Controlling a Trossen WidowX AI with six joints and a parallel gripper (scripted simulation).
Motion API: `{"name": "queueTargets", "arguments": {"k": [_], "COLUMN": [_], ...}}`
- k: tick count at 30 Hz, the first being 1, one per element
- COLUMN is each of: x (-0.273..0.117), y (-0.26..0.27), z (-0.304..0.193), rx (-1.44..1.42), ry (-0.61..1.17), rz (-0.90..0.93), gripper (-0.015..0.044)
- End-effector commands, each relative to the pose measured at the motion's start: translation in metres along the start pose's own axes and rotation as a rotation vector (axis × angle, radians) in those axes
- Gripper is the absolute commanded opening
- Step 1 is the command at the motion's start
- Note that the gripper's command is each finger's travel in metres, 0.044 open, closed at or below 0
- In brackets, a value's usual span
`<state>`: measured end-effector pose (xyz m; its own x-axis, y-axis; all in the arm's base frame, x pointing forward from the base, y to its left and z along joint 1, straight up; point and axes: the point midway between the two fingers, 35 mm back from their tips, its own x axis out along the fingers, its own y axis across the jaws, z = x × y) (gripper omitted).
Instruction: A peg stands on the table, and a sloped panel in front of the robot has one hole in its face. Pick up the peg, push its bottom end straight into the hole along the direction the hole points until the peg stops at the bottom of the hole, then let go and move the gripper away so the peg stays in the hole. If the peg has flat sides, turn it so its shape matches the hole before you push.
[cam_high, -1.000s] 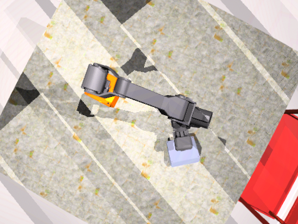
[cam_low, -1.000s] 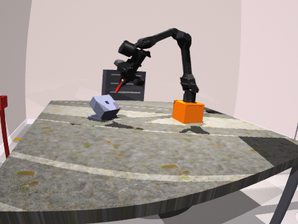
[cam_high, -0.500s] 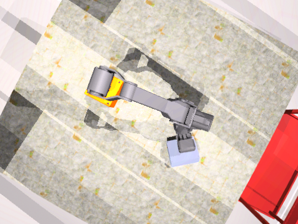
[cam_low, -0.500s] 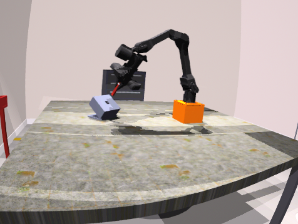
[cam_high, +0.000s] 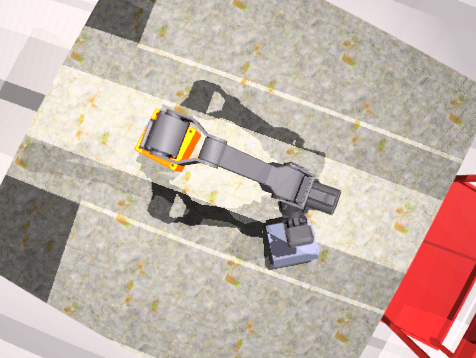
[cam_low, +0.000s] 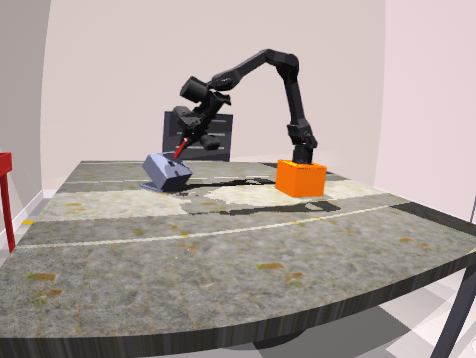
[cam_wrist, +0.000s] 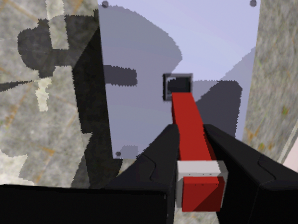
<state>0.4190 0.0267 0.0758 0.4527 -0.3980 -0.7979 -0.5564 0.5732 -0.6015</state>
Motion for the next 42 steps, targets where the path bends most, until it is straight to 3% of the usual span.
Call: {"name": "queueTargets", "arguments": {"k": [1,19,42], "x": [0.003,0.026,0.023], "y": [0.000,0.000,0.000], "z": [-0.001,-0.001,0.000], "rx": [-0.006,-0.006,-0.002], "ry": [0.006,0.005,0.002], "rz": [-0.005,-0.007,-0.012], "gripper": [0.0000,0.0000,0.0000]}}
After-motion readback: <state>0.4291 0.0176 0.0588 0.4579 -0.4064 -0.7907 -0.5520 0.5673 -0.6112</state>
